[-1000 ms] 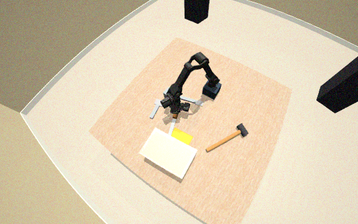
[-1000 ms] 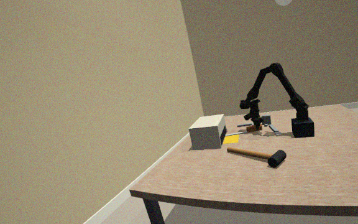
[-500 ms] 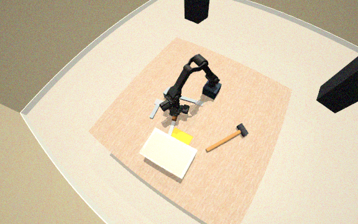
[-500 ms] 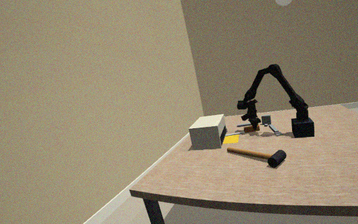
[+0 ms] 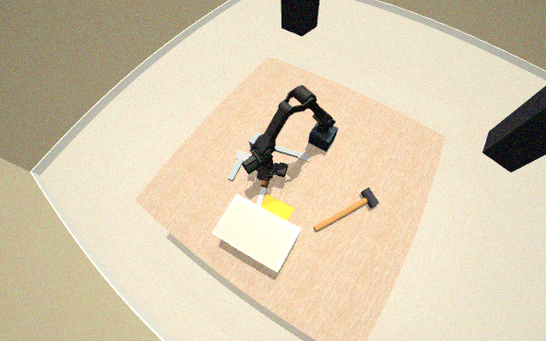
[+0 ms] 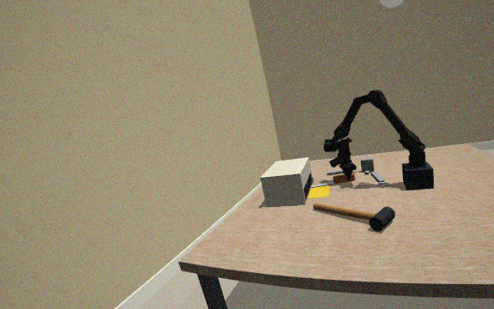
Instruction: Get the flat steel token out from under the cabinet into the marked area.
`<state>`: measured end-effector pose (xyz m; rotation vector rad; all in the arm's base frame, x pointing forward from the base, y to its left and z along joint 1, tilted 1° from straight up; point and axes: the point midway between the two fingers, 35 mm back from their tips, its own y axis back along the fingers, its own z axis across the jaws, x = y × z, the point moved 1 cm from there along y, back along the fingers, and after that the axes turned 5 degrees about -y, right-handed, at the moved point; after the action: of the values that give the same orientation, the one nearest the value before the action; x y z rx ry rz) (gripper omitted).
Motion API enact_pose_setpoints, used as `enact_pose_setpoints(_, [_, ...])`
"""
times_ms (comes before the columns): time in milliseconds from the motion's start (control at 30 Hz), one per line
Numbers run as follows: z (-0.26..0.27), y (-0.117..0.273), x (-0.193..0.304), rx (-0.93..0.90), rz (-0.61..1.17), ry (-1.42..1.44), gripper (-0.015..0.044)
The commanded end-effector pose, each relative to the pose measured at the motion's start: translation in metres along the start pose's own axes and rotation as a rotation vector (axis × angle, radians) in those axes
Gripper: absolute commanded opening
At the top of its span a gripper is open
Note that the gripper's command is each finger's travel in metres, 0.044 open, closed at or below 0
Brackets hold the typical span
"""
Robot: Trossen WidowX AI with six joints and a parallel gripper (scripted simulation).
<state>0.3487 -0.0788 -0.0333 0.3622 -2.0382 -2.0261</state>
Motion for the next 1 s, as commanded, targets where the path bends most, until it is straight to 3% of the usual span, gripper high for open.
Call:
enact_pose_setpoints(0, [0.0, 0.0, -0.007, 0.003, -0.002, -0.001, 0.0])
enact_pose_setpoints(967, [0.003, 0.001, -0.04, 0.002, -0.004, -0.001, 0.0])
